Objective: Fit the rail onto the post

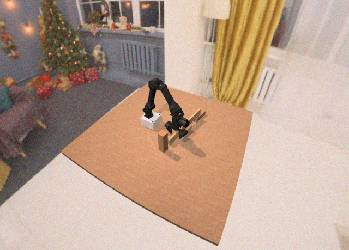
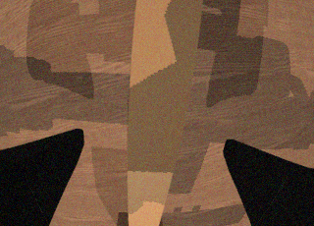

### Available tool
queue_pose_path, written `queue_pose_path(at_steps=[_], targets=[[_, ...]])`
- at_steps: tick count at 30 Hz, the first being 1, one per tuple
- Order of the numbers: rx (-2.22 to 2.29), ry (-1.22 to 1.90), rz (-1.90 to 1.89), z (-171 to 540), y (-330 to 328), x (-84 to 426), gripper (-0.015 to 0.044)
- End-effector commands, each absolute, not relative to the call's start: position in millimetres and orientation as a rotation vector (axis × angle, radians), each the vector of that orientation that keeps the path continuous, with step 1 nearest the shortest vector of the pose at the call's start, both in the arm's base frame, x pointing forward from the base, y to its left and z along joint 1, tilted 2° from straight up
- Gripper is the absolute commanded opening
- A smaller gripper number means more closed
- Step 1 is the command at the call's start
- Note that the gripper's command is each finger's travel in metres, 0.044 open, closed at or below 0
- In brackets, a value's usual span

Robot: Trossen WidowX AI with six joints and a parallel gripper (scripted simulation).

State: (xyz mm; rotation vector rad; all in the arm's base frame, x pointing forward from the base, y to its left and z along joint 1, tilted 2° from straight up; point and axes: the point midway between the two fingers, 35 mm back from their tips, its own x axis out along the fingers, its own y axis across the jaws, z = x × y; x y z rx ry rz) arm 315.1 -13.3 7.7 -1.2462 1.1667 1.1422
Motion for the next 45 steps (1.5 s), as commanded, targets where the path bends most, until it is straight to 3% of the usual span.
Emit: queue_pose_path(at_steps=[1, 7, 21, 29, 45], targets=[[-1.236, 1.175, 1.155, -2.3, -12.8, 312.0, 0.0440], [-1.236, 1.176, 1.155, -9.2, -12.9, 311.4, 0.0440], [-1.236, 1.176, 1.155, -9.2, -12.9, 311.4, 0.0072], [-1.236, 1.176, 1.155, -9.2, -12.9, 311.4, 0.0000], [-1.236, 1.176, 1.155, -5.6, -13.5, 311.2, 0.0000]])
